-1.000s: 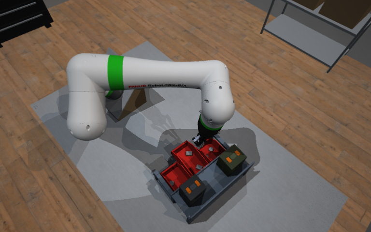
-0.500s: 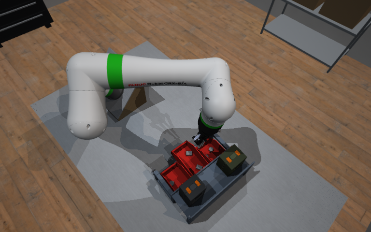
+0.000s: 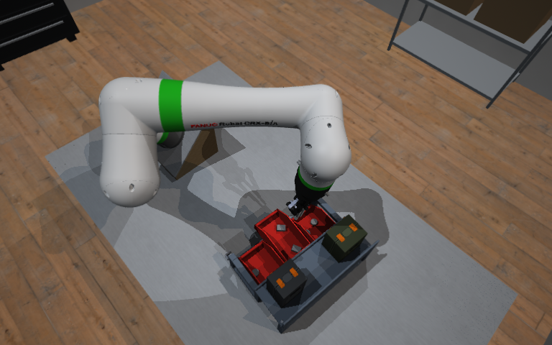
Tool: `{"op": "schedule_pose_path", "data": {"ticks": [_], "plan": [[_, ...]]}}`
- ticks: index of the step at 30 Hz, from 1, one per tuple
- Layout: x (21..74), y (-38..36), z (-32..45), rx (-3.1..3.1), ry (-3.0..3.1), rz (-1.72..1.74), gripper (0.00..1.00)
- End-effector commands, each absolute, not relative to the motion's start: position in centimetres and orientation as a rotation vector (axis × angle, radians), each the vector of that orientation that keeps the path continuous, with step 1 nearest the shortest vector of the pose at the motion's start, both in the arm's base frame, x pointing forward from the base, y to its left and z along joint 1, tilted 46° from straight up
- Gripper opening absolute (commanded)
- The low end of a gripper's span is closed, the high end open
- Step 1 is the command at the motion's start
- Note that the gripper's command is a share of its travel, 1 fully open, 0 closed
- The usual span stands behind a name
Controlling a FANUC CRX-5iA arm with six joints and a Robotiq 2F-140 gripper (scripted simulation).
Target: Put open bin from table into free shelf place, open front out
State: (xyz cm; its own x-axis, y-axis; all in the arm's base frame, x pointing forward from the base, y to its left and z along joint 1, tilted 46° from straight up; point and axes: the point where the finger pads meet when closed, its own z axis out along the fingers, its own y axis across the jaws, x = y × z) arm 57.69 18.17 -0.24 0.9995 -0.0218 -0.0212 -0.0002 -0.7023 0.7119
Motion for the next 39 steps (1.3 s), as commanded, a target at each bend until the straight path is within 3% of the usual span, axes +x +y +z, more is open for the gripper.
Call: {"op": "schedule_pose_path", "data": {"ticks": [1, 2, 3, 39], "plan": [[57.70, 18.21, -0.23, 2.349, -0.015, -0.035, 0.06], [57.70, 18.21, -0.23, 2.349, -0.015, -0.035, 0.06], [57.70, 18.21, -0.23, 2.349, -0.015, -0.035, 0.00], [57.52, 18.17, -0.18, 2.349, 0.016, -0.045, 0.00]]}}
